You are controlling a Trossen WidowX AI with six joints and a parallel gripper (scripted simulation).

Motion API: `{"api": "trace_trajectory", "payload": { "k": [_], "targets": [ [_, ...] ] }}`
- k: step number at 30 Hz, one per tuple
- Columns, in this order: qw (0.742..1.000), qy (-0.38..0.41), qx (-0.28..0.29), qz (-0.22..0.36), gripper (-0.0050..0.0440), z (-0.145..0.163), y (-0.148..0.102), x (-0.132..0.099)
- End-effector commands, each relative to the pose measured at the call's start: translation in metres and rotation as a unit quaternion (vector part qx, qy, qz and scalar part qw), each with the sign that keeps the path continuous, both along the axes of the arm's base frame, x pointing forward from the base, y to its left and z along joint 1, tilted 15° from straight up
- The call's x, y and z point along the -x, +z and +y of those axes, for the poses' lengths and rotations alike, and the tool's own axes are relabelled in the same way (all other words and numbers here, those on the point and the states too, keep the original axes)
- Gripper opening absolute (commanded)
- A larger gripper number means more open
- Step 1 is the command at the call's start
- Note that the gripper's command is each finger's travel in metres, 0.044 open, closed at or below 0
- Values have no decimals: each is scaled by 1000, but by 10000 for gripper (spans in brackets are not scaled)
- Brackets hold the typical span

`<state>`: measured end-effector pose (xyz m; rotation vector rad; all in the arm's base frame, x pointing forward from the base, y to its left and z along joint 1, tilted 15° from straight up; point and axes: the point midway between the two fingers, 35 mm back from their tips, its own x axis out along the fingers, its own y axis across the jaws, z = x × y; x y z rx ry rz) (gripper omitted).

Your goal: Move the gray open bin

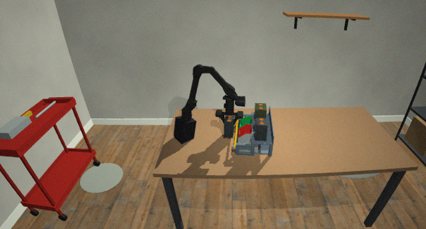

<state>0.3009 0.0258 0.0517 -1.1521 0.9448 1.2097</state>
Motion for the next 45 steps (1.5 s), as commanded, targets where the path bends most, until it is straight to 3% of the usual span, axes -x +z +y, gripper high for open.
{"api": "trace_trajectory", "payload": {
  "k": [1,45],
  "targets": [
    [999,-2,1,-33,0,-1,20,-11],
    [1000,-1,1,-21,0,-1,12,-7]
  ]
}}
